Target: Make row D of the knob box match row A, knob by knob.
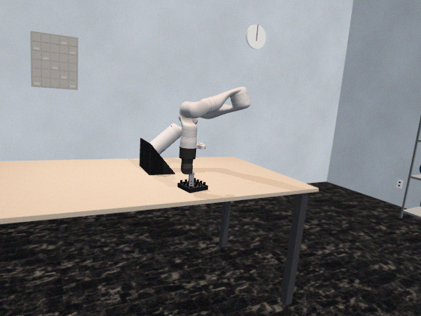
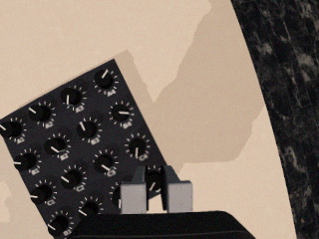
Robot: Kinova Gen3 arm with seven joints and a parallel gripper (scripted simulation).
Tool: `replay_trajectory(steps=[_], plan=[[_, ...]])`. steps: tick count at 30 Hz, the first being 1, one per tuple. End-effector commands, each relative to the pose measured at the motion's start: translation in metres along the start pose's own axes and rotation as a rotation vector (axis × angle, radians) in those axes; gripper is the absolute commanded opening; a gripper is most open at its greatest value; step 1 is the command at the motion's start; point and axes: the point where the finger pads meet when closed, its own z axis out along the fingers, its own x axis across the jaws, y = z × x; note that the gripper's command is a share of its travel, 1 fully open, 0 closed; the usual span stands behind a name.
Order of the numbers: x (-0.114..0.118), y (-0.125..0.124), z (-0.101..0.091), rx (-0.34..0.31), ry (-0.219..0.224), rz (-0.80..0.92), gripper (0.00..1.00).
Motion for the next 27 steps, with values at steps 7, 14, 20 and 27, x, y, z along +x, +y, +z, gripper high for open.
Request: replay_trajectory(steps=[7,14,20,27], plan=[[-0.0003,0.0001,0.0014,-0.001,0.000,0.180,0.30],[0.0004,0.0000,0.0013,-0.001,0.001,0.276,0.30],[-0.0003,0.0001,0.0014,-0.001,0.000,0.397,0.30],[0.0003,-0.0005,0.0017,0.000,0.002,0.533,0.30]])
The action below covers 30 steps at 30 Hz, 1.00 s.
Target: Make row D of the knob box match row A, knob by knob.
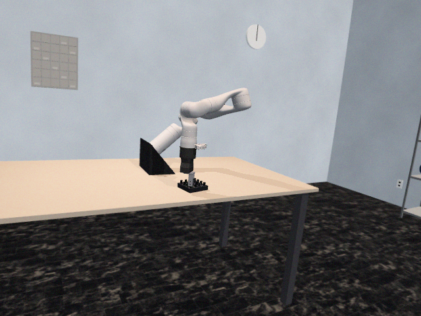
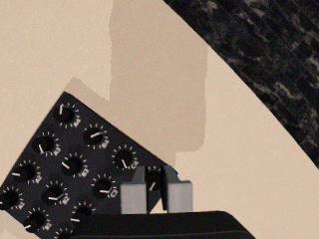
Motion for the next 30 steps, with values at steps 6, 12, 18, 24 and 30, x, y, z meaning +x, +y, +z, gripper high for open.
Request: replay_trajectory(steps=[6,12,18,24,30], plan=[[0.0006,-0.0016,0.0023,0.001,0.003,0.127,0.30],[0.0002,-0.0032,0.0034,0.004,0.001,0.234,0.30],[0.0003,-0.0027,0.0019,0.006,0.000,0.335,0.30],[-0.0003,-0.0025,0.0022,0.006,-0.003,0.397,0.30],[-0.0002,-0.0021,0.0025,0.006,-0.003,0.478,0.30]])
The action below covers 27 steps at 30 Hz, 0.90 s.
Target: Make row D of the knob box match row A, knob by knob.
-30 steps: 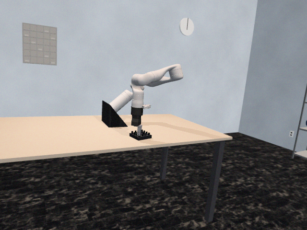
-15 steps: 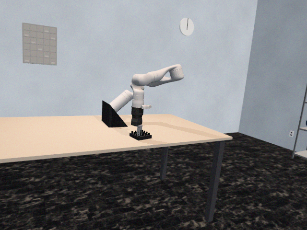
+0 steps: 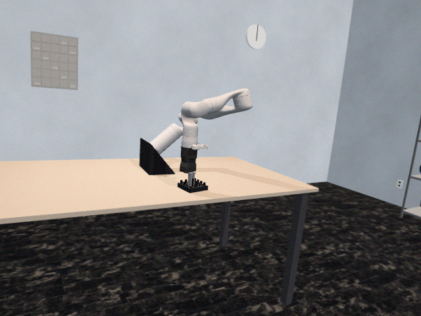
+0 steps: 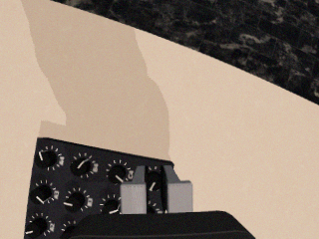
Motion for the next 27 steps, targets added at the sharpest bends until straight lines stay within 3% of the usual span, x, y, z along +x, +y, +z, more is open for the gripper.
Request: replay_trajectory(steps=[1,27], plan=[[-0.0010,-0.0017,0.0023,0.002,-0.001,0.049,0.30],[-0.0009,-0.0019,0.0023,0.002,0.000,0.227,0.30]])
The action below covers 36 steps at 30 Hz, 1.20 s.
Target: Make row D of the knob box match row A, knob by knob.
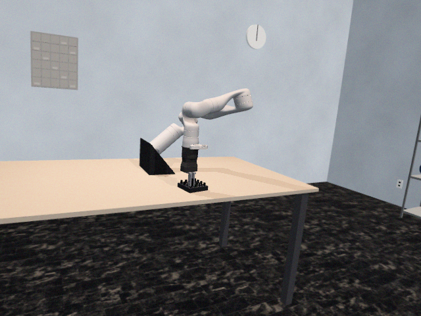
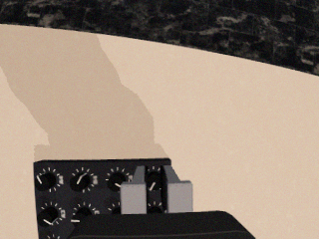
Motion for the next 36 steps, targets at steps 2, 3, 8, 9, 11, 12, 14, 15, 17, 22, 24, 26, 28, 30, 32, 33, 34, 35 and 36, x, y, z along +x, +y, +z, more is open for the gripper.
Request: replay_trajectory(steps=[2,3,8,9,11,12,14,15,17,22,24,26,28,30,32,33,34,35,36], plan=[[-0.0009,-0.0016,0.0023,0.003,0.001,0.027,0.30],[-0.0009,-0.0016,0.0023,0.003,0.001,0.030,0.30],[-0.0010,-0.0017,0.0023,0.003,0.001,0.039,0.30],[-0.0010,-0.0017,0.0023,0.003,0.001,0.040,0.30],[-0.0010,-0.0017,0.0023,0.003,0.001,0.042,0.30],[-0.0010,-0.0017,0.0023,0.003,0.001,0.043,0.30],[-0.0010,-0.0017,0.0023,0.003,0.001,0.043,0.30],[-0.0011,-0.0017,0.0023,0.003,0.001,0.040,0.30],[-0.0010,-0.0017,0.0023,0.003,0.001,0.044,0.30],[-0.0011,-0.0017,0.0023,0.003,0.001,0.044,0.30],[-0.0011,-0.0017,0.0023,0.003,0.001,0.044,0.30],[-0.0011,-0.0017,0.0023,0.003,0.001,0.044,0.30],[-0.0011,-0.0017,0.0023,0.003,0.001,0.044,0.30],[-0.0011,-0.0017,0.0023,0.003,0.001,0.044,0.30],[-0.0011,-0.0017,0.0023,0.003,0.001,0.044,0.30],[-0.0011,-0.0017,0.0023,0.003,0.001,0.044,0.30],[-0.0011,-0.0017,0.0023,0.003,0.001,0.044,0.30],[-0.0011,-0.0017,0.0023,0.003,0.001,0.044,0.30],[-0.0011,-0.0017,0.0023,0.003,0.001,0.044,0.46]])
